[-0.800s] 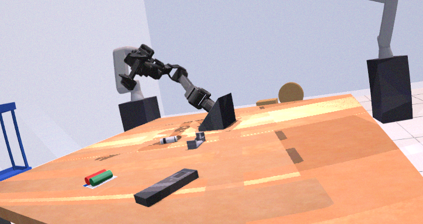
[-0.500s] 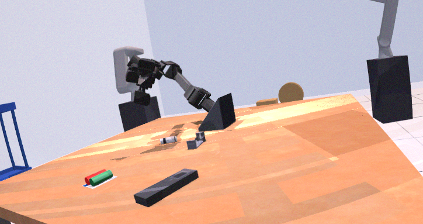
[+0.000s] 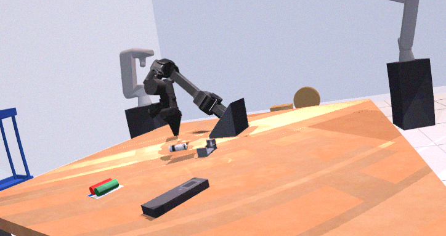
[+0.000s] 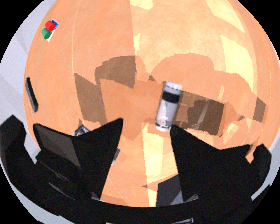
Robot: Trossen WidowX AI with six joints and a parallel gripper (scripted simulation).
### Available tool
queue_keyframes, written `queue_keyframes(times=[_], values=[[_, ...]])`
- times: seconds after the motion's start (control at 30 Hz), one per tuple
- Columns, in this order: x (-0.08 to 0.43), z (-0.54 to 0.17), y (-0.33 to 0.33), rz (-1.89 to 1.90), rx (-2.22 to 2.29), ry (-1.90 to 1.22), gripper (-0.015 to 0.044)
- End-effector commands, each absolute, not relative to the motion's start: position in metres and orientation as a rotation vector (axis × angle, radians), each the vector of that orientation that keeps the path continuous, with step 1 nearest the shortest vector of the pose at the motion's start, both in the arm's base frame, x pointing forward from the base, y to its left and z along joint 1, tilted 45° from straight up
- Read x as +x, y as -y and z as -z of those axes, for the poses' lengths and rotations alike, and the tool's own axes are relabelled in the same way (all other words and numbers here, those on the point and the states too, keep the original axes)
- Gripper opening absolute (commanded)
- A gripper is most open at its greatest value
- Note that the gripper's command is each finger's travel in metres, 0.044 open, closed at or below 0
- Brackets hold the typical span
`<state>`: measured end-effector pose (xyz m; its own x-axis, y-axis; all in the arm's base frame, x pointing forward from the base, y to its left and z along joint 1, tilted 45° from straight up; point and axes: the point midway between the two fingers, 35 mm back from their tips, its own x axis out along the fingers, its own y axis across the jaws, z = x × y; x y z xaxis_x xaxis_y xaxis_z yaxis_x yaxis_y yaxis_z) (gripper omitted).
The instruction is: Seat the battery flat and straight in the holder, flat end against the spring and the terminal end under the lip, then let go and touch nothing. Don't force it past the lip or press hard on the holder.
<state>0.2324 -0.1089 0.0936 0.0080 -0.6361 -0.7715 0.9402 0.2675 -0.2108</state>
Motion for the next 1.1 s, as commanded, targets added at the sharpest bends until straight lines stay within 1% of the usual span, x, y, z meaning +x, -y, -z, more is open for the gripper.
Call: queue_keyframes(times=[0.0, 1.07], values=[[0.217, -0.098, 0.121, 1.454, 0.356, -0.905, 0.0239], [0.213, -0.070, 0.149, 1.453, 0.356, -0.905, 0.0239]])
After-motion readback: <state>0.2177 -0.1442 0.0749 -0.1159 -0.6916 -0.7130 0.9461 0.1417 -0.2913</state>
